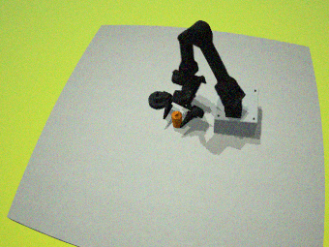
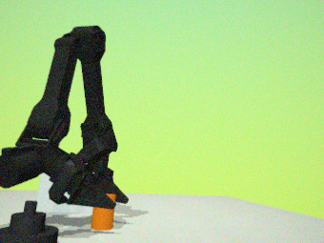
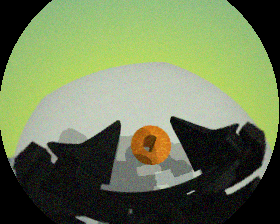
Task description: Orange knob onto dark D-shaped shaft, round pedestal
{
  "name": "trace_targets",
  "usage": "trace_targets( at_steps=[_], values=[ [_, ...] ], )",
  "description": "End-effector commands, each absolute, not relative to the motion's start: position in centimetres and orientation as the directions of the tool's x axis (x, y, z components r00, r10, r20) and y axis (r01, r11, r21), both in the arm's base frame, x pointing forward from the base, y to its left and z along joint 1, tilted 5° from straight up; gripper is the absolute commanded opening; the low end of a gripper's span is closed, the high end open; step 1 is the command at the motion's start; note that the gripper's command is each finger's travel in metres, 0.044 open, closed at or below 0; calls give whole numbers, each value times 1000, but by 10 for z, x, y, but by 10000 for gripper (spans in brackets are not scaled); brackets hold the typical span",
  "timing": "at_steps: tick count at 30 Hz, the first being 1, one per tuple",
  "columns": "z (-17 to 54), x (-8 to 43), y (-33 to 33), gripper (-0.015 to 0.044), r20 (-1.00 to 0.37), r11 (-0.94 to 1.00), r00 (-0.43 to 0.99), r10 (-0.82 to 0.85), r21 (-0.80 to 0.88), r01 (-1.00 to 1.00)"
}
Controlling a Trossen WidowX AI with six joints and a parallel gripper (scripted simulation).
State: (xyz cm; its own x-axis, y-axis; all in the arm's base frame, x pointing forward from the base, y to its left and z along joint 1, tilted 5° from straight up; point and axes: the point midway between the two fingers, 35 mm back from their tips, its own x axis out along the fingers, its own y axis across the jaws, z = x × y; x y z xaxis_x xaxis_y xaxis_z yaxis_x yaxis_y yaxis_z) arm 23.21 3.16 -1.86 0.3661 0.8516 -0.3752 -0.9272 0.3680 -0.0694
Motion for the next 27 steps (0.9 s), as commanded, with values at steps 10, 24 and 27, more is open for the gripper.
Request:
trace_targets(
  at_steps=[10,24,27],
  values=[
    [-5,233,30,440,-375,369,367,852,-69,-927],
    [56,222,35,440,-490,307,271,828,-8,-952],
    [49,216,41,440,-705,245,110,701,92,-965]
  ],
)
